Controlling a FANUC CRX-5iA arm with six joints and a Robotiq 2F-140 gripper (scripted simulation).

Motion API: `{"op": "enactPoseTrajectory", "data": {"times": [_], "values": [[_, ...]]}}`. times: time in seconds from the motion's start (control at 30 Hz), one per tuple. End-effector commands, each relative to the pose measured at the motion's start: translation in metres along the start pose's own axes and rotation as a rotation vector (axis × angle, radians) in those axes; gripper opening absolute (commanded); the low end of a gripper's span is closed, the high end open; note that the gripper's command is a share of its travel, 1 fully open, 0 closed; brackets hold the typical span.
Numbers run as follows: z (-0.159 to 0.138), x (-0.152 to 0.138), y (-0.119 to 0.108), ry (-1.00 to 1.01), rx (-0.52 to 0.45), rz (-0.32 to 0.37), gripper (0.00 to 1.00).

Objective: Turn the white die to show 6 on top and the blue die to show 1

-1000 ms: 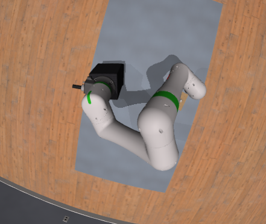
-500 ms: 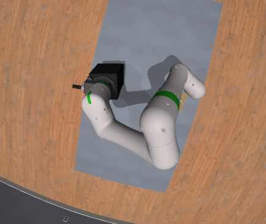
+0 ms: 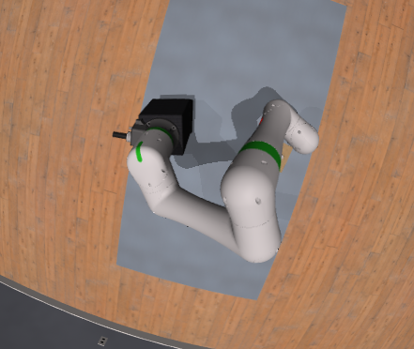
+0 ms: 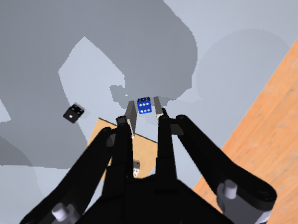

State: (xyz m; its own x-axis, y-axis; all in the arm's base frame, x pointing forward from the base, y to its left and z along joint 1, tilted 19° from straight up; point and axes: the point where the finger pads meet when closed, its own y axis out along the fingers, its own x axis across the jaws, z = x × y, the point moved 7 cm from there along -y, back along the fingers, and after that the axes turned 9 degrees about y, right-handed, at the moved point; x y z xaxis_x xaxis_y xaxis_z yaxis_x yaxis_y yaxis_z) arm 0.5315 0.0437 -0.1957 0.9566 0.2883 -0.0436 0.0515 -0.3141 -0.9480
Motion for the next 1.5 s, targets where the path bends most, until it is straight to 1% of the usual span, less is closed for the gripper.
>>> {"op": "enactPoseTrajectory", "data": {"times": [0.0,1.1,1.13,1.47], "values": [[0.0000,0.0002,-0.0001,0.000,0.000,0.000,0.21],[0.0000,0.0002,-0.0001,0.000,0.000,0.000,0.21],[0.0000,0.0002,-0.0001,0.000,0.000,0.000,0.09],[0.0000,0.0002,-0.0001,0.000,0.000,0.000,0.09]]}}
